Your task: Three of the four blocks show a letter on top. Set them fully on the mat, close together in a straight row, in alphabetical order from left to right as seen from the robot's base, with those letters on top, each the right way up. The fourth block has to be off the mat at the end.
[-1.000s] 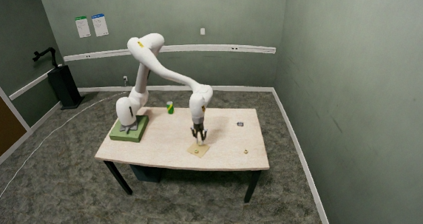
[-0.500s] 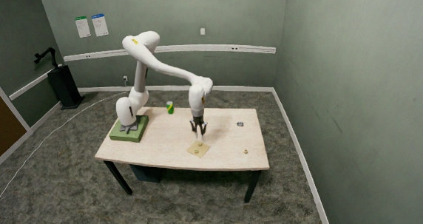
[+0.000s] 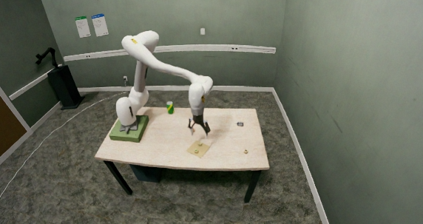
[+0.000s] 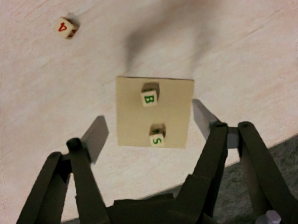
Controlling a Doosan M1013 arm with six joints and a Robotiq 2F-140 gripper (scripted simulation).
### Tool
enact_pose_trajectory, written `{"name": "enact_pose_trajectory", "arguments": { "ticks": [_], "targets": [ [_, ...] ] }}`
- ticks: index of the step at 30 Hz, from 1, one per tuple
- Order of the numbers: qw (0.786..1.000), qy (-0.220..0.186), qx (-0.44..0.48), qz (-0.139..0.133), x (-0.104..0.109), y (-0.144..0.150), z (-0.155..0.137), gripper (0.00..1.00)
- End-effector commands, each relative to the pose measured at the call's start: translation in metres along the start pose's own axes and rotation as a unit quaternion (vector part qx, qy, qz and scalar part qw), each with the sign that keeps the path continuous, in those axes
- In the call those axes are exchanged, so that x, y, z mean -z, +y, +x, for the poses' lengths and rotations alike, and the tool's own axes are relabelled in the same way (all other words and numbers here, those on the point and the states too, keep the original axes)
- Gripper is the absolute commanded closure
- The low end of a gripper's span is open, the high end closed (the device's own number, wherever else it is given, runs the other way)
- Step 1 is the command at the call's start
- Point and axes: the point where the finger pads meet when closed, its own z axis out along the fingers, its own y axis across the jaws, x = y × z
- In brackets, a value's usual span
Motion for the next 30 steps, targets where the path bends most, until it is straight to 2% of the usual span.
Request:
{"name": "enact_pose_trajectory", "arguments": {
  "ticks": [1, 18, 23, 30],
  "targets": [
    [1.000, 0.000, 0.000, -0.001, 0.001, 0.000, 0.000, 0.00],
    [1.000, 0.000, 0.013, -0.001, 0.001, 0.005, 0.000, 0.00],
    [0.996, 0.000, 0.088, -0.001, 0.004, 0.030, 0.001, 0.00],
    [0.974, 0.000, 0.225, -0.001, 0.008, 0.076, 0.004, 0.00]
  ]
}}
